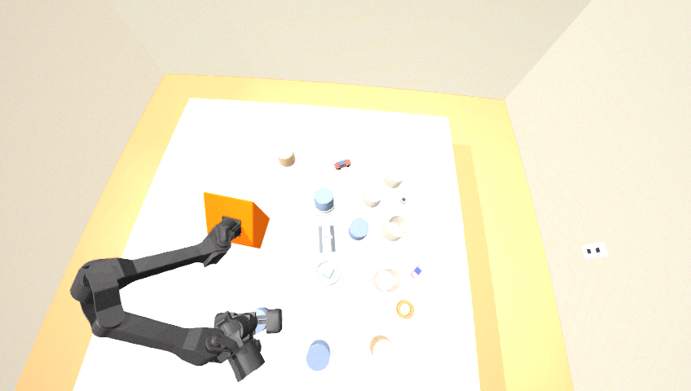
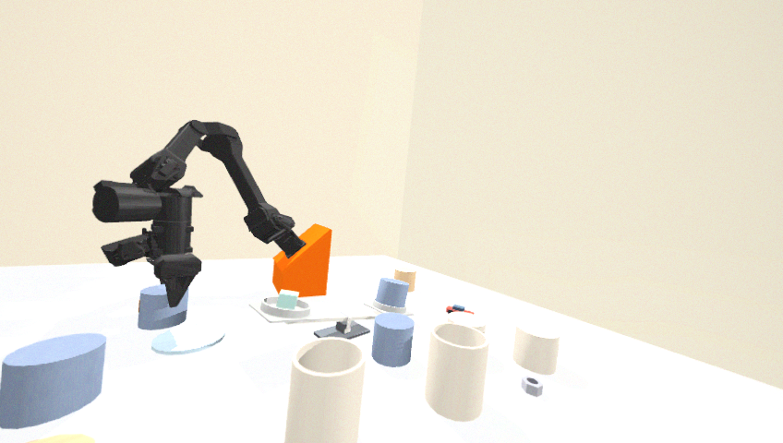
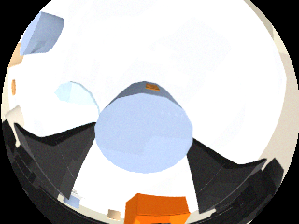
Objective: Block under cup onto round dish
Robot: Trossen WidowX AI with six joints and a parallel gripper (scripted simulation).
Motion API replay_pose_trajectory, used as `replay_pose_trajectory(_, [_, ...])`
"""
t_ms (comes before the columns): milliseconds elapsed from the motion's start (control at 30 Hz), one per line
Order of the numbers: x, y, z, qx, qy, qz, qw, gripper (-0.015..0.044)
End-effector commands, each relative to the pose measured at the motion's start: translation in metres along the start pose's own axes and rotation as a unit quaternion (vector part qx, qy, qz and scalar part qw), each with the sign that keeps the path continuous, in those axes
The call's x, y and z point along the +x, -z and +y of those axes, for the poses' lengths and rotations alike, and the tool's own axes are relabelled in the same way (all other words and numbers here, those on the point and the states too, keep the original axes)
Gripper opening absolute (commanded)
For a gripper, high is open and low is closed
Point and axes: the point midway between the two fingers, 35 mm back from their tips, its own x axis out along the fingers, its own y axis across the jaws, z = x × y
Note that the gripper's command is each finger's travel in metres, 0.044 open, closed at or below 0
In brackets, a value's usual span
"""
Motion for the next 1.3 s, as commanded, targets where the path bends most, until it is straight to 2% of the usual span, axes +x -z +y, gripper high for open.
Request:
replay_pose_trajectory(0, [-0.033, -0.004, 0.000, 0.005, -0.007, -0.010, 1.000, 0.0440])
replay_pose_trajectory(133, [-0.036, -0.004, -0.001, 0.004, -0.007, -0.010, 1.000, 0.0440])
replay_pose_trajectory(367, [-0.043, -0.004, 0.011, 0.019, -0.028, -0.023, 0.999, 0.0260])
replay_pose_trajectory(500, [-0.045, -0.003, 0.019, -0.008, -0.034, -0.023, 0.999, 0.0260])
replay_pose_trajectory(833, [-0.048, 0.001, 0.049, -0.175, -0.036, -0.012, 0.984, 0.0260])
replay_pose_trajectory(1267, [-0.054, 0.017, 0.091, -0.384, -0.048, -0.003, 0.922, 0.0260])
